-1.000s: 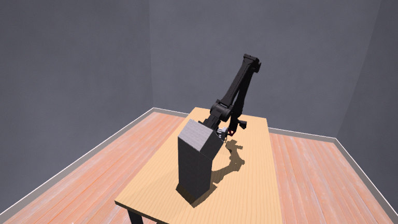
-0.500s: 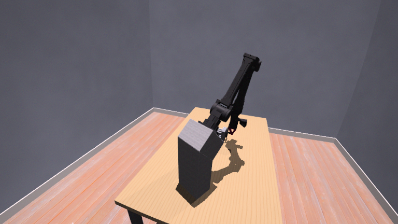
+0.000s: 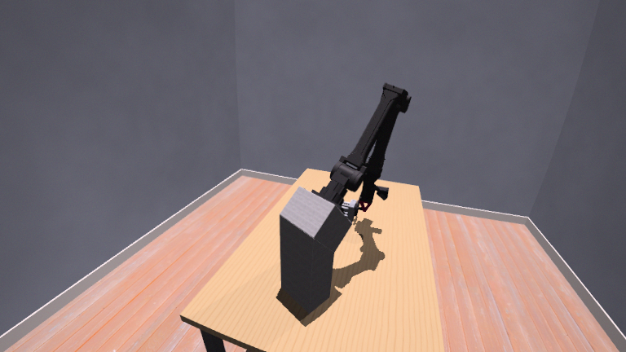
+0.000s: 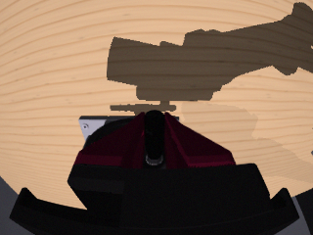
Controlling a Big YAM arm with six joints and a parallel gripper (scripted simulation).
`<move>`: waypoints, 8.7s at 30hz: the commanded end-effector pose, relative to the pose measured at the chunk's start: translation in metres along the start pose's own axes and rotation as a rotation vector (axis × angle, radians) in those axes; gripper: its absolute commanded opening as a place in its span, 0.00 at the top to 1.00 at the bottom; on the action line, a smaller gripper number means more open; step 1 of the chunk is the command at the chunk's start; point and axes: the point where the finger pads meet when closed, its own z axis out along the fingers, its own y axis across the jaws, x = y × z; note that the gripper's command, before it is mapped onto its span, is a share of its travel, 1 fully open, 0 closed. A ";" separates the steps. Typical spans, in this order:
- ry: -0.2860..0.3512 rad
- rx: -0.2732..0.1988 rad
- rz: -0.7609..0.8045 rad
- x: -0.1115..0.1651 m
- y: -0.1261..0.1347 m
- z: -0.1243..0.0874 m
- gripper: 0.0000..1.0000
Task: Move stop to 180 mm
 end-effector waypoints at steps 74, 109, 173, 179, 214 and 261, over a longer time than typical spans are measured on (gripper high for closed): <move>-0.004 -0.047 0.009 -0.003 0.059 -0.044 0.94; 0.002 -0.036 0.003 0.003 0.080 -0.026 0.94; -0.010 0.002 0.003 -0.006 0.034 0.060 0.94; -0.009 0.005 -0.002 -0.005 0.023 0.061 0.94; -0.014 0.001 0.002 -0.009 0.002 0.049 0.94; -0.002 -0.014 0.007 0.001 -0.007 0.001 0.94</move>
